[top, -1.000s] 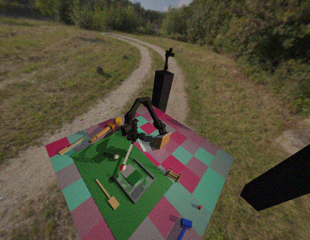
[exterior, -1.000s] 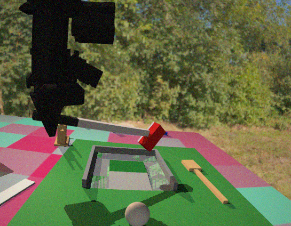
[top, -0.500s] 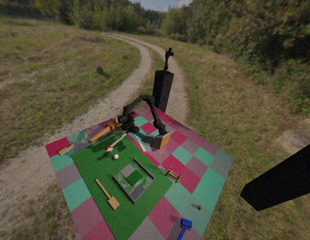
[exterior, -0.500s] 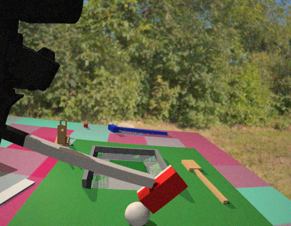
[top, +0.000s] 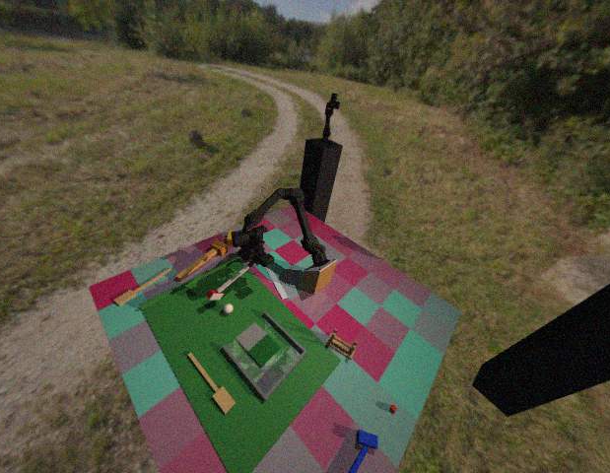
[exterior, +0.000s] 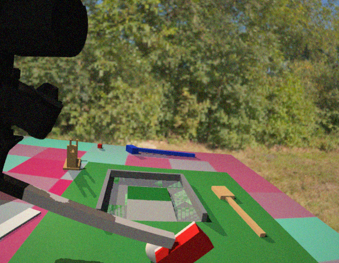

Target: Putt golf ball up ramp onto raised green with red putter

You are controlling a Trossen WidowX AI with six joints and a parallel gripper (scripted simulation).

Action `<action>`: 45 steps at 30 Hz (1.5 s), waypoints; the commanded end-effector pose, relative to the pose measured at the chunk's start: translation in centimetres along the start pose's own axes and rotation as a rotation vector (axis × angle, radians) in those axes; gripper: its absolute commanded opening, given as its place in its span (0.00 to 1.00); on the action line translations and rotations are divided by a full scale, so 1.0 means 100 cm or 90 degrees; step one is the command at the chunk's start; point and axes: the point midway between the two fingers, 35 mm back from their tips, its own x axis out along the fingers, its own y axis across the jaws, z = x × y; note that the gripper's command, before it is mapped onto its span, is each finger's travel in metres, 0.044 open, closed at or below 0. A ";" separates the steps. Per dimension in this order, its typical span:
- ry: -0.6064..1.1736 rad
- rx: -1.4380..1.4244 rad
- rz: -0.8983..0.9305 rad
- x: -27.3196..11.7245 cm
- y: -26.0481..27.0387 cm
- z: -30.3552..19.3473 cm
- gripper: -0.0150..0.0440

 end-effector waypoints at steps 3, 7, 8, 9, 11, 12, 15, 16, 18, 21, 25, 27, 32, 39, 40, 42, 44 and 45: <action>-0.006 -0.001 0.000 0.009 0.000 0.001 0.25; -0.006 -0.001 0.000 0.014 0.000 0.001 0.25; -0.006 -0.001 0.000 0.016 0.000 0.001 0.25; -0.006 -0.001 0.000 0.017 0.000 0.001 0.25; -0.006 -0.001 0.000 0.021 0.000 0.001 0.25; -0.006 -0.001 0.000 0.022 0.000 0.001 0.25; -0.006 -0.001 0.000 0.027 0.000 0.001 0.25; -0.006 -0.001 0.000 0.029 0.000 0.001 0.25; -0.006 -0.001 0.000 0.032 0.000 0.001 0.25; -0.006 -0.001 0.000 0.036 0.000 0.001 0.25; -0.003 0.003 -0.003 0.034 -0.001 -0.001 0.25; -0.003 0.003 -0.003 0.034 -0.001 -0.001 0.25; -0.003 0.003 -0.003 0.034 -0.001 -0.001 0.25; -0.005 0.000 -0.001 0.036 -0.023 0.001 0.25; -0.006 0.000 -0.001 0.037 -0.027 0.001 0.25; -0.006 -0.001 -0.002 0.037 -0.031 0.001 0.25; -0.006 -0.001 -0.002 0.037 -0.031 0.001 0.25; -0.006 -0.001 -0.002 0.037 -0.031 0.001 0.25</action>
